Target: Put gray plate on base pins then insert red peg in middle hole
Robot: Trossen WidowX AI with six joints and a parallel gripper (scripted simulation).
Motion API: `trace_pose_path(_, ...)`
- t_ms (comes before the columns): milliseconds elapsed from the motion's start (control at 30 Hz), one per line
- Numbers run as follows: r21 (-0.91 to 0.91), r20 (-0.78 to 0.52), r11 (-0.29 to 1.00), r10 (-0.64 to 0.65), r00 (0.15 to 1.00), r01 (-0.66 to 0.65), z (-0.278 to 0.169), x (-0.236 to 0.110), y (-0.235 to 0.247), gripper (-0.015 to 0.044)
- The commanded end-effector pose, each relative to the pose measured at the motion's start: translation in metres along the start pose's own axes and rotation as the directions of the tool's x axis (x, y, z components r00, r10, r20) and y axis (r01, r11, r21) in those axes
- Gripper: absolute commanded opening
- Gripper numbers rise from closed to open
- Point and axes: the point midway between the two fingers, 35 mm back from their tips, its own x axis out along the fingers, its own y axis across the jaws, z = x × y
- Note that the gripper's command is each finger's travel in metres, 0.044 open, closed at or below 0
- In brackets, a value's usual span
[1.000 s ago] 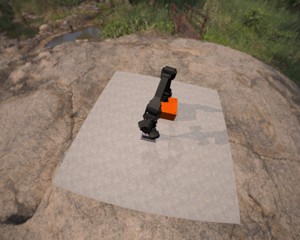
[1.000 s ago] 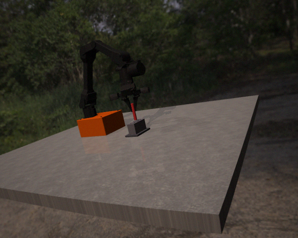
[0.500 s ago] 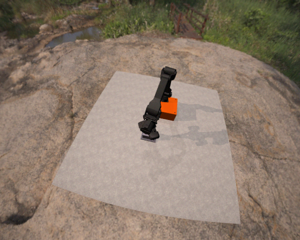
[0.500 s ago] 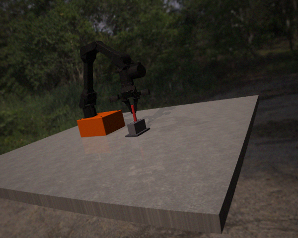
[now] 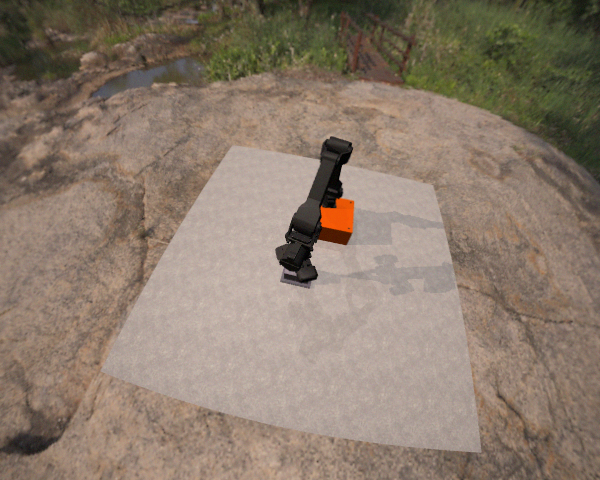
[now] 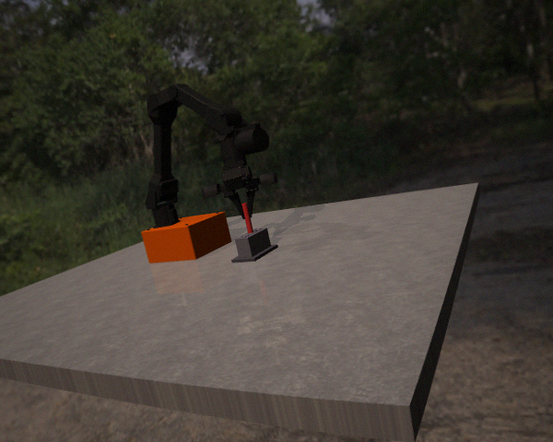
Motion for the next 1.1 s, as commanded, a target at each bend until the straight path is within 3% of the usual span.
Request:
trace_pose_path(0,-0.004,0.001,1.0,0.001,1.0,-0.001,0.001,0.0007,0.0006,0.0)
trace_pose_path(400,0.0,-0.002,1.0,-0.002,1.0,0.002,0.0,0.0013,0.0001,0.0)
trace_pose_path(600,0.0,-0.002,1.0,-0.002,1.0,0.002,0.0,0.0013,0.0001,0.015)
trace_pose_path(1067,-0.007,-0.004,1.0,0.0,1.0,0.0,0.0,-0.0023,-0.0001,0.015)
